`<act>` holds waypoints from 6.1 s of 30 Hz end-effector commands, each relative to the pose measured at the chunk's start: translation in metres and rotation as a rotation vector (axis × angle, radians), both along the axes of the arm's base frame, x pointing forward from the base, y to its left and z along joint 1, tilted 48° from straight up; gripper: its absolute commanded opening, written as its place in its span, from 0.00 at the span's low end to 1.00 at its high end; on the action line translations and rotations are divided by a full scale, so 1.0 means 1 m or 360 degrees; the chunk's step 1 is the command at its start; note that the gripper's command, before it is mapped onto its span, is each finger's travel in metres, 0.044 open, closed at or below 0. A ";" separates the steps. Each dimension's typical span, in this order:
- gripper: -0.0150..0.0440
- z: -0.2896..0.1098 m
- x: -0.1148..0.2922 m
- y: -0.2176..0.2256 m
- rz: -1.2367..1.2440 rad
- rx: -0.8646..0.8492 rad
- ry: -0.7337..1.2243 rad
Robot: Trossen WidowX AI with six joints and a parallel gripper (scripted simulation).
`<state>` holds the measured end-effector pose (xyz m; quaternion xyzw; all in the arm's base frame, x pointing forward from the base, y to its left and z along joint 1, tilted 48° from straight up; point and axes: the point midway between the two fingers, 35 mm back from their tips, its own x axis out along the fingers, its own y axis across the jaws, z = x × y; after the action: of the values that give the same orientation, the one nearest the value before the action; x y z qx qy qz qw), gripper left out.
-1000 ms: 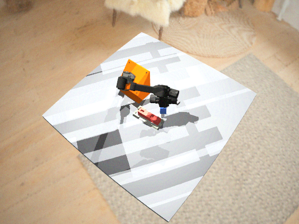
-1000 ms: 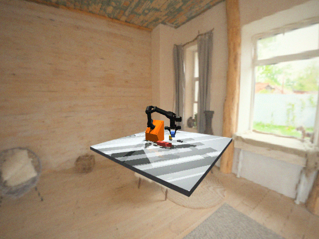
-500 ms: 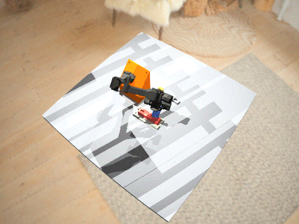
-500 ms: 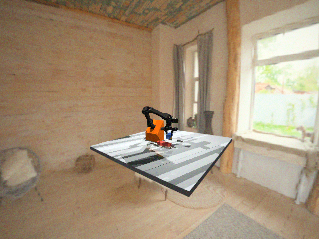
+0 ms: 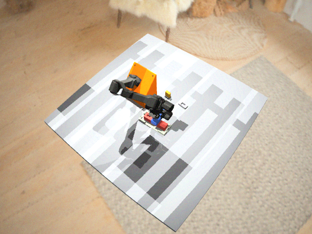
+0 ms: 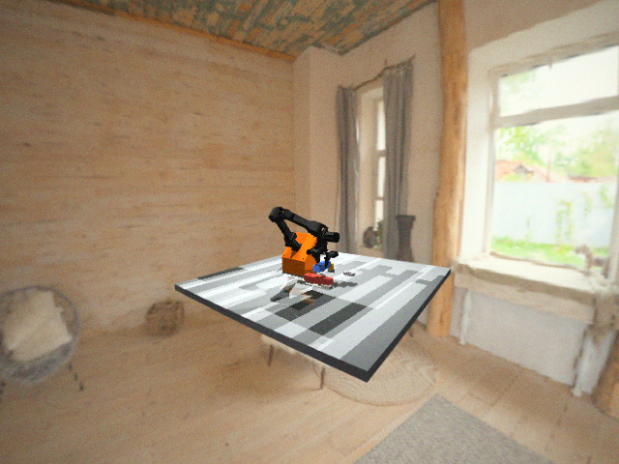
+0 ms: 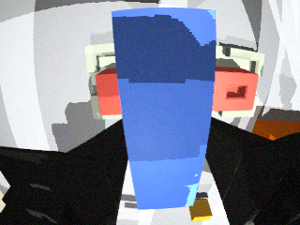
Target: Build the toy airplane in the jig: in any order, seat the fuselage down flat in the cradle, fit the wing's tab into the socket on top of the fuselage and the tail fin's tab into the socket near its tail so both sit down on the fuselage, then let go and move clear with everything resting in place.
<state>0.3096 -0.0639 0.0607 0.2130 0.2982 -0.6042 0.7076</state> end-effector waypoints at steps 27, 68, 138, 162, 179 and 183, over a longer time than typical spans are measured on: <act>0.58 0.001 -0.003 -0.001 -0.0013 -0.0008 -0.0019; 0.48 -0.024 0.002 -0.030 -0.0013 -0.0003 -0.0027; 1.00 0.028 -0.006 0.032 0.1503 -0.0212 0.1614; 1.00 -0.152 -0.130 0.184 0.1517 -0.0187 0.1609; 1.00 -0.202 -0.124 0.131 0.1514 -0.0193 0.1609; 1.00 -0.203 -0.123 0.129 0.1514 -0.0193 0.1609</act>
<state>0.1878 0.0703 -0.1409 -0.2824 0.6185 -0.2690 0.6822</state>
